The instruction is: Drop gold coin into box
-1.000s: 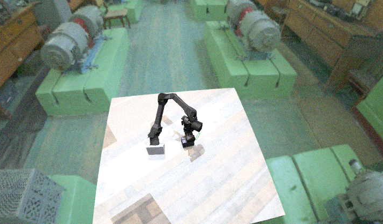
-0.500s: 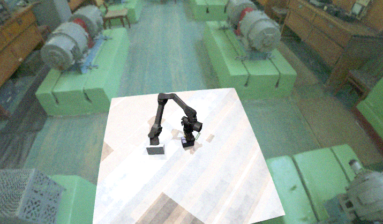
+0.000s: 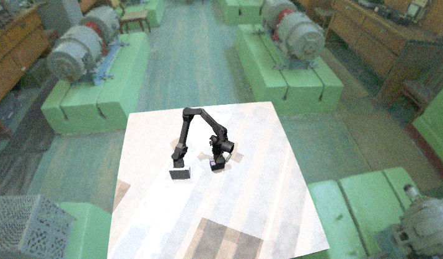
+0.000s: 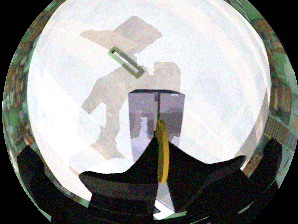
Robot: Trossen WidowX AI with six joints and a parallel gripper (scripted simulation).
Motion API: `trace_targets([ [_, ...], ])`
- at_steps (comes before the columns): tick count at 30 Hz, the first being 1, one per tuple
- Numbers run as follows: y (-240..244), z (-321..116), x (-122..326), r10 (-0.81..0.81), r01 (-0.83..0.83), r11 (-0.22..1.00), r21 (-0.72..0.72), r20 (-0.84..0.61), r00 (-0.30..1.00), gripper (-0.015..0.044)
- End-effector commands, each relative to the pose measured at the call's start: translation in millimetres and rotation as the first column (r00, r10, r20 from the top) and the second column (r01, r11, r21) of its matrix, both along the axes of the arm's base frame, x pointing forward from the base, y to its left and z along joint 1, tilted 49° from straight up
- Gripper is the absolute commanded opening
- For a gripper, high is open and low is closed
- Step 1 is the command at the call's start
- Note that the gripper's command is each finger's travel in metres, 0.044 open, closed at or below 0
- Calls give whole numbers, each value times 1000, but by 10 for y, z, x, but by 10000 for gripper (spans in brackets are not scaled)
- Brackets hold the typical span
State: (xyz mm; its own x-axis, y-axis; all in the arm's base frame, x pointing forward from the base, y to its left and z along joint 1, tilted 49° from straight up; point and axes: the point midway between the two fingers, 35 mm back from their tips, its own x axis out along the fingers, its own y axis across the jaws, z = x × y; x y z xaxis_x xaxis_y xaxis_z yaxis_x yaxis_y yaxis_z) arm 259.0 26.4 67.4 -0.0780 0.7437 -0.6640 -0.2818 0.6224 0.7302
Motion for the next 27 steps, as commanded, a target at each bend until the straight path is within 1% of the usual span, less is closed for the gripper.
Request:
trace_targets([
  [1, 22, -15, -13, -4, 4, 1000, 5, -4, 1000, 0],
  [7, 44, -31, -17, -3, 3, 1000, 5, -4, 1000, 0],
  [13, 23, -19, -3, 0, 0, 1000, 0, 0, 1000, 157],
  [22, 23, -19, -3, 0, 0, 1000, 0, 0, 1000, 161],
  [27, -88, 78, 9, -1, 1, 1000, 0, -1, 1000, 292],
])
